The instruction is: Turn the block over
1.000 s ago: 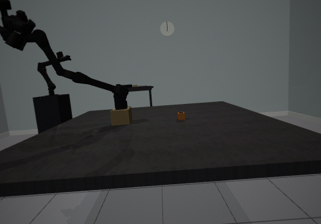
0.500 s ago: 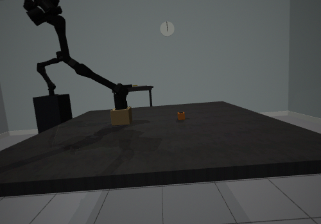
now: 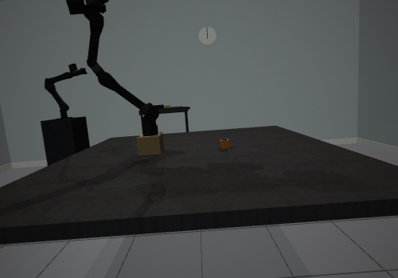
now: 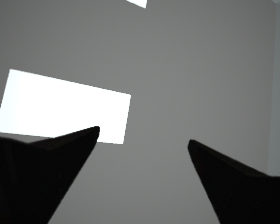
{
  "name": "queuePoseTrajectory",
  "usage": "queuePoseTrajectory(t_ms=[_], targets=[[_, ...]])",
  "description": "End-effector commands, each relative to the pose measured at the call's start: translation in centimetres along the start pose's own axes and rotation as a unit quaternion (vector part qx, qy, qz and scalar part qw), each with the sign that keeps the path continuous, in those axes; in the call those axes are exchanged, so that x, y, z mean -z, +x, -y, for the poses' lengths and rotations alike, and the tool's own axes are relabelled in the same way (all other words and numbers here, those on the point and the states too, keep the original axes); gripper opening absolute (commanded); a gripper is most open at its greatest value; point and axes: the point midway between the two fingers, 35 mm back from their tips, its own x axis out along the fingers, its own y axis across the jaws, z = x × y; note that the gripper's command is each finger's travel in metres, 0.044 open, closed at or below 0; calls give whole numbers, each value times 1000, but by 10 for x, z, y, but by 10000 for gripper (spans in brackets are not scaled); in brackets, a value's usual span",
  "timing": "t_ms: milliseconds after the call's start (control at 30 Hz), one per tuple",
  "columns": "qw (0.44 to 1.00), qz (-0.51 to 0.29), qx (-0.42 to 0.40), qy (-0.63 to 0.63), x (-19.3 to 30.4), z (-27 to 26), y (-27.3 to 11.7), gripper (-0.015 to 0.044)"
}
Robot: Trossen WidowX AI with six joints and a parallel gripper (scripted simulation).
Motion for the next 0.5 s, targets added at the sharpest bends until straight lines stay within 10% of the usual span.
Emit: queuePoseTrajectory(t_ms=[0,467], targets=[[997,11,-62,43,-20,-50,5,440],[955,12,-270,124,-74,-210,-18,440]])
